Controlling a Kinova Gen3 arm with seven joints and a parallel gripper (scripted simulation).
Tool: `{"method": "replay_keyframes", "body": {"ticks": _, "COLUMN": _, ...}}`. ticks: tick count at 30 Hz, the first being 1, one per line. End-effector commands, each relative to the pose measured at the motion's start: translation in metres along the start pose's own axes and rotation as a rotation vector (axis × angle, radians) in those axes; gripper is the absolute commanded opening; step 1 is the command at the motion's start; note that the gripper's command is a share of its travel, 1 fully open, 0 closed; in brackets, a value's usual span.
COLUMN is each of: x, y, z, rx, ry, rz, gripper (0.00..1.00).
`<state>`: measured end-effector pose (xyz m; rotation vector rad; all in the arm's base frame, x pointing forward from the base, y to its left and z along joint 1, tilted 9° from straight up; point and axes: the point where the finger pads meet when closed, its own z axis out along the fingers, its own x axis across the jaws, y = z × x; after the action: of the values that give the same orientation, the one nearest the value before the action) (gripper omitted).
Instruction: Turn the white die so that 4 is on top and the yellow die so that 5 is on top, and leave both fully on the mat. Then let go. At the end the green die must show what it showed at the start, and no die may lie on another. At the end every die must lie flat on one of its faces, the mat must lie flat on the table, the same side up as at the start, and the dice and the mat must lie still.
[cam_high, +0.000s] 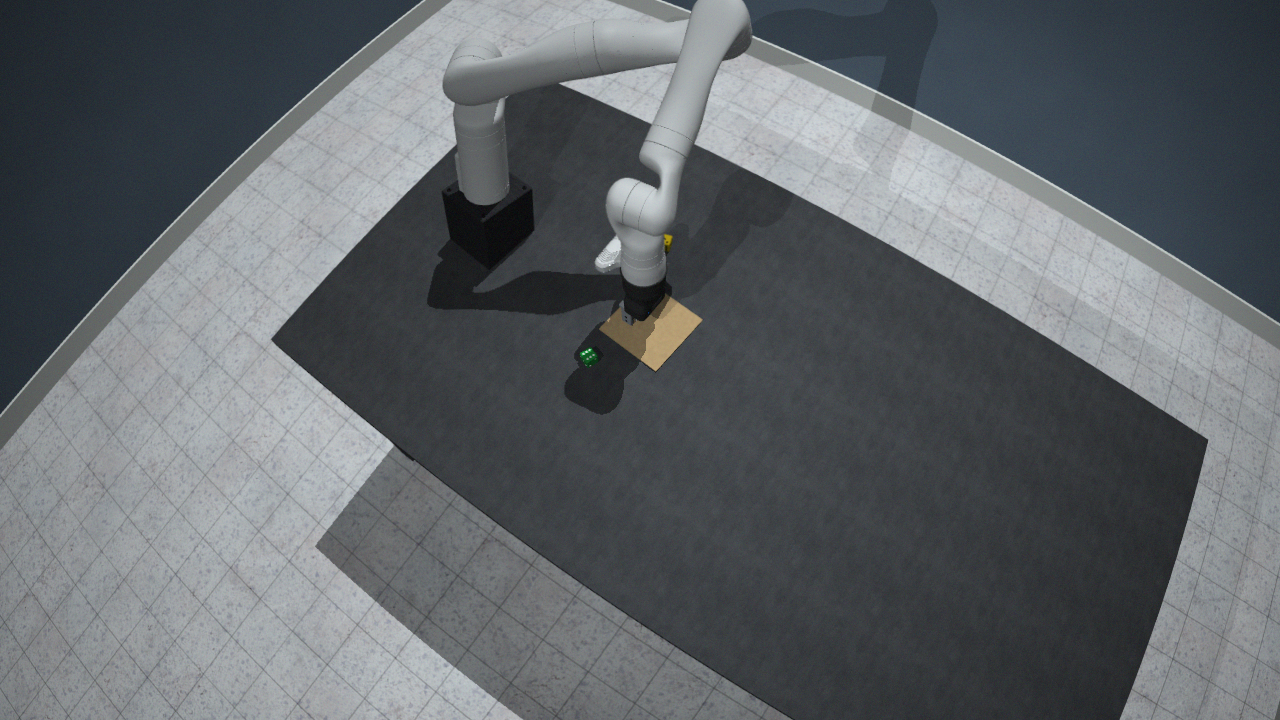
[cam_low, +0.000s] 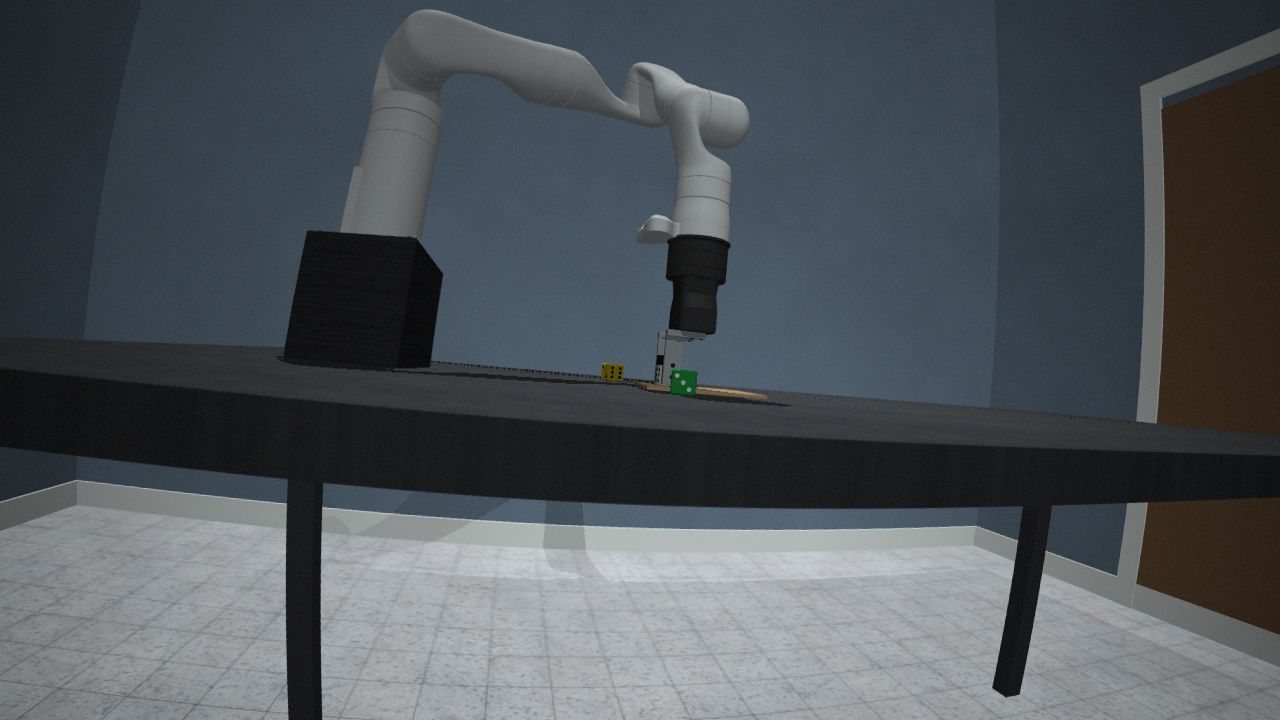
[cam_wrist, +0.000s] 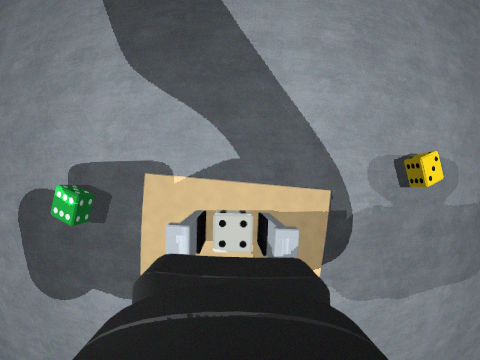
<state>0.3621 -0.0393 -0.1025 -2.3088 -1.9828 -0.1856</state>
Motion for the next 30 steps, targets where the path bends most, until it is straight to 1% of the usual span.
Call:
{"method": "replay_keyframes", "body": {"ticks": 1, "x": 0.000, "y": 0.001, "z": -0.002, "rx": -0.003, "ry": 0.000, "rz": 0.000, "gripper": 0.79}}
{"method": "replay_keyframes", "body": {"ticks": 4, "x": 0.000, "y": 0.001, "z": -0.005, "rx": -0.003, "ry": 0.000, "rz": 0.000, "gripper": 0.79}}
{"method": "replay_keyframes", "body": {"ticks": 7, "x": 0.000, "y": 0.001, "z": -0.015, "rx": -0.003, "ry": 0.000, "rz": 0.000, "gripper": 0.79}}
{"method": "replay_keyframes", "body": {"ticks": 17, "x": 0.000, "y": 0.001, "z": -0.067, "rx": -0.003, "ry": 0.000, "rz": 0.000, "gripper": 0.79}}
{"method": "replay_keyframes", "body": {"ticks": 19, "x": 0.000, "y": 0.001, "z": -0.067, "rx": -0.003, "ry": 0.000, "rz": 0.000, "gripper": 0.79}}
{"method": "replay_keyframes", "body": {"ticks": 22, "x": 0.000, "y": 0.001, "z": -0.079, "rx": -0.003, "ry": 0.000, "rz": 0.000, "gripper": 0.79}}
{"method": "replay_keyframes", "body": {"ticks": 25, "x": 0.000, "y": 0.001, "z": -0.087, "rx": -0.003, "ry": 0.000, "rz": 0.000, "gripper": 0.79}}
{"method": "replay_keyframes", "body": {"ticks": 30, "x": 0.000, "y": 0.001, "z": -0.090, "rx": -0.003, "ry": 0.000, "rz": 0.000, "gripper": 0.79}}
